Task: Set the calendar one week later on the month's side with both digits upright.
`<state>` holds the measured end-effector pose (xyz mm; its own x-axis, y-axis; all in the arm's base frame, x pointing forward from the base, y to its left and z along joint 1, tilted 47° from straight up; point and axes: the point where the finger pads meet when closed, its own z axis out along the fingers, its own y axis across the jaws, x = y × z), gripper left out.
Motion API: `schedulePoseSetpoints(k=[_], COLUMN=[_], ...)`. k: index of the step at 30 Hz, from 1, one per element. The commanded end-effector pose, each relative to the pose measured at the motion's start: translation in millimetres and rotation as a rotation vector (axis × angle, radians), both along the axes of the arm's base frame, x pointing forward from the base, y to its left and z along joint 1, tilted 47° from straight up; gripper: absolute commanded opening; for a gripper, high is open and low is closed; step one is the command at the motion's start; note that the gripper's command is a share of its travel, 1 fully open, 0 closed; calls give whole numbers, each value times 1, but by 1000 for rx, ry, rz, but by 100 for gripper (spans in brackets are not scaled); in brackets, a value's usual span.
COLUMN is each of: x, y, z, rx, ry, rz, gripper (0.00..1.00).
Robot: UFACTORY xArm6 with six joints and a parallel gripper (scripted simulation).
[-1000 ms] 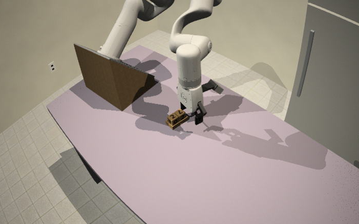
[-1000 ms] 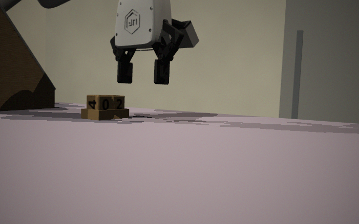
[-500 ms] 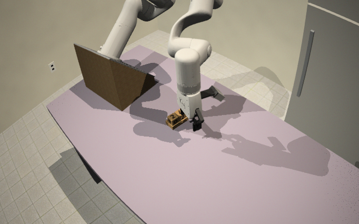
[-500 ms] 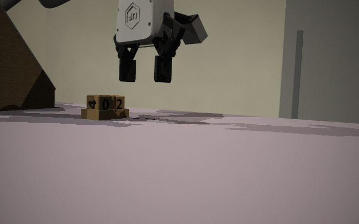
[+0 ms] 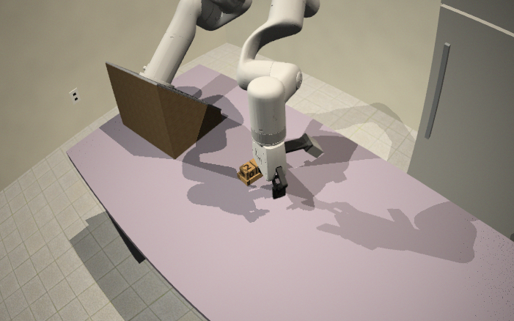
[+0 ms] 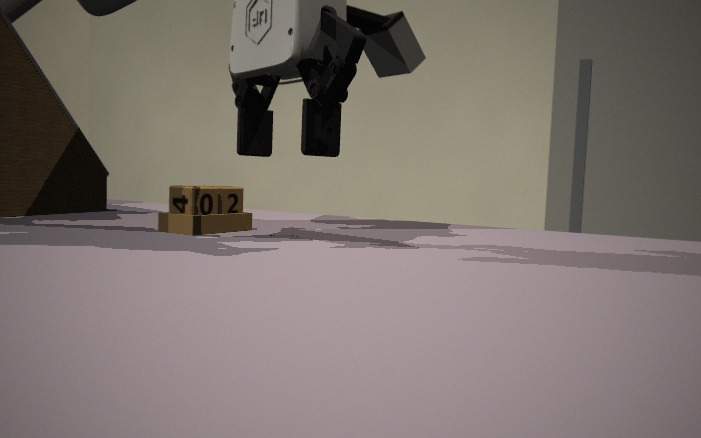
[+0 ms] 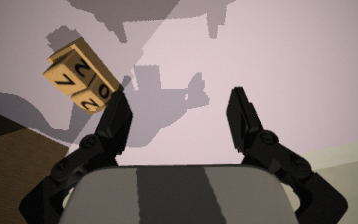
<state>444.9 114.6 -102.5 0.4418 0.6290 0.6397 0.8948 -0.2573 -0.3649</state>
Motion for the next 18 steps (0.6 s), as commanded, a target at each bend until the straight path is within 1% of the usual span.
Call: schedulePoseSetpoints(k=[1, 5, 9, 11, 14, 18], x=[12, 14, 20, 20, 29, 30], y=[-13, -15, -21, -21, -31, -32], z=[-11, -13, -18, -18, -28, -29], rx=[-2, -3, -7, -7, -7, -7], ry=[12, 18, 67, 67, 67, 67], rz=[-14, -19, -64, -64, -64, -64], gripper=[100, 100, 100, 100, 100, 100])
